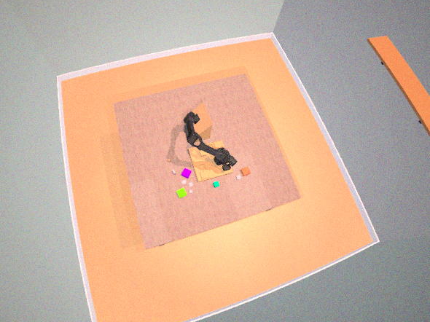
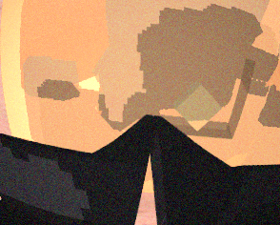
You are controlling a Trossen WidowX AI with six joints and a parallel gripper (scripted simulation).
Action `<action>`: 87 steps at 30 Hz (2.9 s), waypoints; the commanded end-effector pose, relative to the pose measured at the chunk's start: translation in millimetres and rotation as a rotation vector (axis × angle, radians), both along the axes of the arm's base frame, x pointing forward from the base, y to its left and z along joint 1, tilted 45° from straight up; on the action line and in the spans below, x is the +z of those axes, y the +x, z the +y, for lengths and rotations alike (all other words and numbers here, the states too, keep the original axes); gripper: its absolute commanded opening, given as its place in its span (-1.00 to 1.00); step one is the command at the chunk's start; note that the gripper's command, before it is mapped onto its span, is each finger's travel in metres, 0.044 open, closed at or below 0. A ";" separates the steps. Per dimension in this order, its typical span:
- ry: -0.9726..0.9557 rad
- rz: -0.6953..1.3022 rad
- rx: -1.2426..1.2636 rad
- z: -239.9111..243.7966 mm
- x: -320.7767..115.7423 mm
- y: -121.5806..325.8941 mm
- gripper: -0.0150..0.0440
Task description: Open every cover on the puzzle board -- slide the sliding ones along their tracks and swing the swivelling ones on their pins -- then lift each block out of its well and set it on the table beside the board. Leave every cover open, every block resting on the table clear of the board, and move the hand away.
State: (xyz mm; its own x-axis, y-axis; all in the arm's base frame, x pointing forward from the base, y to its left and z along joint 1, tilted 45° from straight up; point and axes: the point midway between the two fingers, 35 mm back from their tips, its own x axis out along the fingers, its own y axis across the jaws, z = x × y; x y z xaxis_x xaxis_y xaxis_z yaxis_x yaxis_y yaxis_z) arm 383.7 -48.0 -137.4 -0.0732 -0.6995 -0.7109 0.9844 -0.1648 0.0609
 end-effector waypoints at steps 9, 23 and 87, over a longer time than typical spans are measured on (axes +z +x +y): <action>-0.005 0.004 -0.001 -9.1 5.0 12.2 -0.49; -0.006 0.003 -0.001 -17.4 12.1 22.4 -0.49; -0.005 0.002 -0.001 -9.6 62.4 43.5 -0.49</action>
